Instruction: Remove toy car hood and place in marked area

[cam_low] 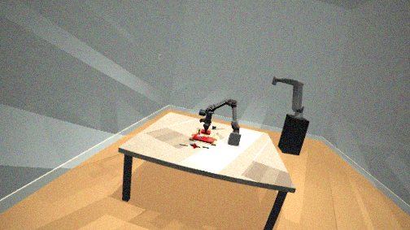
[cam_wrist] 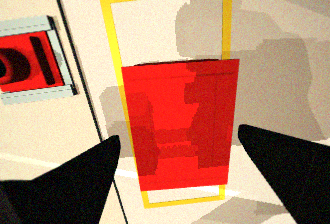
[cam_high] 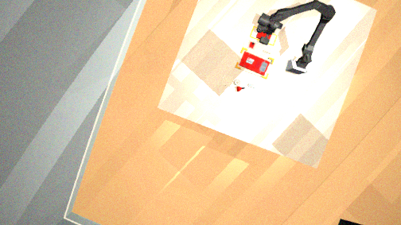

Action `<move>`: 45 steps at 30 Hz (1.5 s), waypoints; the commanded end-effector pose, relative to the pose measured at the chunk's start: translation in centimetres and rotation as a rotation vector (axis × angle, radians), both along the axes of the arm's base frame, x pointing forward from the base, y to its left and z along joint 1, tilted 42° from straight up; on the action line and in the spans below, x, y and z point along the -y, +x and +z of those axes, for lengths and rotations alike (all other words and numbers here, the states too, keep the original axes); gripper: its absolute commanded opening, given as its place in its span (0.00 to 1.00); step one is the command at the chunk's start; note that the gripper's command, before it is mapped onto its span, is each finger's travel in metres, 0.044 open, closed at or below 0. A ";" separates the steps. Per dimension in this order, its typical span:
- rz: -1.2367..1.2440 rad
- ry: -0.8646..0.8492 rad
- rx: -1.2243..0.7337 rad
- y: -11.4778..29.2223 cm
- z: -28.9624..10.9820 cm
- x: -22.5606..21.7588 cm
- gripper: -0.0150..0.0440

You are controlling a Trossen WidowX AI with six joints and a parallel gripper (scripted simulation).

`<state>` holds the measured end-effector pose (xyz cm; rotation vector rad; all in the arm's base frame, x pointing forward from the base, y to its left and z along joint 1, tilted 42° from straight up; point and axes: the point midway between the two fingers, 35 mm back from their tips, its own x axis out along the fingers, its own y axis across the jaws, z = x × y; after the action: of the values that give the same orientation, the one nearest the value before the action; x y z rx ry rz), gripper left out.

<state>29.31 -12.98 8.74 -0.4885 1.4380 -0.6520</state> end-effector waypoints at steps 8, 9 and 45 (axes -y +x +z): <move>0.001 -0.005 0.009 0.1 4.7 -4.1 1.00; 0.001 -0.005 0.009 0.1 4.7 -4.1 1.00; 0.001 -0.005 0.009 0.1 4.7 -4.1 1.00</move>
<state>29.44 -8.79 13.37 -0.4883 1.4287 -0.6517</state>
